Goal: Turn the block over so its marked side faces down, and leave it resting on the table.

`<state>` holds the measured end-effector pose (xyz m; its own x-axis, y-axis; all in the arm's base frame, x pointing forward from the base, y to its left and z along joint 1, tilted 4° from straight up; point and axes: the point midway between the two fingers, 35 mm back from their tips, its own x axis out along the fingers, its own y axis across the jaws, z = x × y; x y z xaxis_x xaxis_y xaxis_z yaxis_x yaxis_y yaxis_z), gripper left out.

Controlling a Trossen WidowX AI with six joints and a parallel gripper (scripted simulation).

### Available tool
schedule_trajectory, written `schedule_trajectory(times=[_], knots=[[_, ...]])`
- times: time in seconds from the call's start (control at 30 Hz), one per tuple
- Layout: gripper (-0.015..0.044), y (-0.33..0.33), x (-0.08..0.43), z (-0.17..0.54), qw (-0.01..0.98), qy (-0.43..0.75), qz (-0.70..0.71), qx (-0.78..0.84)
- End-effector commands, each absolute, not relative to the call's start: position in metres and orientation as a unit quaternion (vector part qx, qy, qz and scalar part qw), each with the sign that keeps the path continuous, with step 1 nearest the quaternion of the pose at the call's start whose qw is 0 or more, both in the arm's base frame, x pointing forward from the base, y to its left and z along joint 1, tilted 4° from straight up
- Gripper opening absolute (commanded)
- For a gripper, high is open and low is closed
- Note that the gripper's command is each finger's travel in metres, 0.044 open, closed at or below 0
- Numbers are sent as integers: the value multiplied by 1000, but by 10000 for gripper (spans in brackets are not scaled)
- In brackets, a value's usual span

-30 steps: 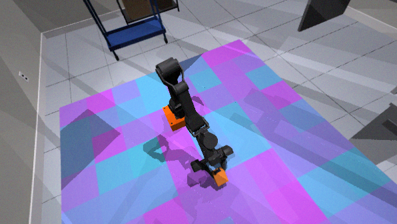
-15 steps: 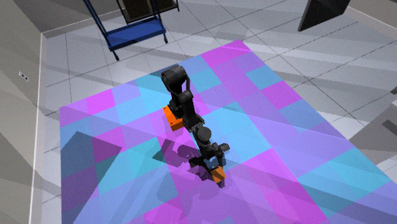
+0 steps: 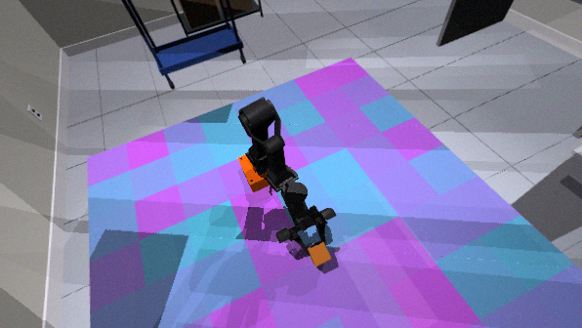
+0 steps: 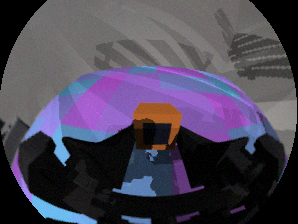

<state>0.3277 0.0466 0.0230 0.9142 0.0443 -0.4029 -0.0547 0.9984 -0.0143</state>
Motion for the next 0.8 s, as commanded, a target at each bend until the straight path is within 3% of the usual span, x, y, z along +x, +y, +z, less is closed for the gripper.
schedule_trajectory(times=[0.0,0.07,0.63,0.77], knots=[[0,46,328,24,979,202,24,-15],[0,46,328,24,979,202,24,-15],[440,46,328,24,979,202,24,-15],[440,46,328,24,979,202,24,-15]])
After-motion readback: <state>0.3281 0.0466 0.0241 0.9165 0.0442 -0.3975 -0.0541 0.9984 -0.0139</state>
